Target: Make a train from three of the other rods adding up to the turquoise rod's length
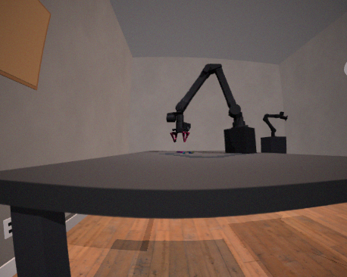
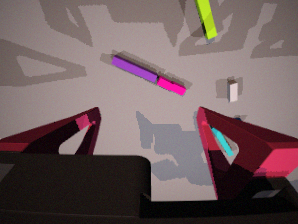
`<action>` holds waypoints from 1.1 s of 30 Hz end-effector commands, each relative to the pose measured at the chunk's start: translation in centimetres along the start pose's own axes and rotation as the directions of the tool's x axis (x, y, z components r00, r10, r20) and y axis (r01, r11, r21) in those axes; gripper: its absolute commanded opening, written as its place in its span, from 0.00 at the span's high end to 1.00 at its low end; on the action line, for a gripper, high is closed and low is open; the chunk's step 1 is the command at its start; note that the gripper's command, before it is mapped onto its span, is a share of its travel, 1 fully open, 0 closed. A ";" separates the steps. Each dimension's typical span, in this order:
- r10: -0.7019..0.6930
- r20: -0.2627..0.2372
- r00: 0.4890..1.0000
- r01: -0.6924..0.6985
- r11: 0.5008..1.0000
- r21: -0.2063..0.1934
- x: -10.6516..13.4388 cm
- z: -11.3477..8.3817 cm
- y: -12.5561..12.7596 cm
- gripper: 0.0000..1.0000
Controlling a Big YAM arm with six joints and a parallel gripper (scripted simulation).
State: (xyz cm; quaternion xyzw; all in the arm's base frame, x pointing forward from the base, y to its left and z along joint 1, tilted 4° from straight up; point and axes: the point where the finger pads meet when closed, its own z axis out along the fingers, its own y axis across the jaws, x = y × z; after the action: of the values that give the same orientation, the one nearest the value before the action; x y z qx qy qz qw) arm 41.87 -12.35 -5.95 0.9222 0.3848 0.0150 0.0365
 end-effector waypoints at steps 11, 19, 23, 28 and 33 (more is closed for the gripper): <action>-0.181 0.007 0.983 0.181 0.983 0.013 0.3 0.9 -0.9 0.00; -0.313 0.004 0.950 0.313 0.950 0.008 0.4 0.9 -0.9 0.00; -0.391 0.004 0.921 0.391 0.921 0.010 0.4 0.9 -1.1 0.00; -0.466 0.003 0.885 0.466 0.885 0.012 0.4 0.9 -1.2 0.00; -0.543 0.002 0.839 0.543 0.839 0.012 0.4 0.9 -1.4 0.00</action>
State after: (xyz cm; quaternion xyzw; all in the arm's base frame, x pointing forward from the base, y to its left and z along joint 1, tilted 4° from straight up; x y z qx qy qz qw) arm 41.36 -11.75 -6.36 0.8066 0.5899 0.0036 0.0371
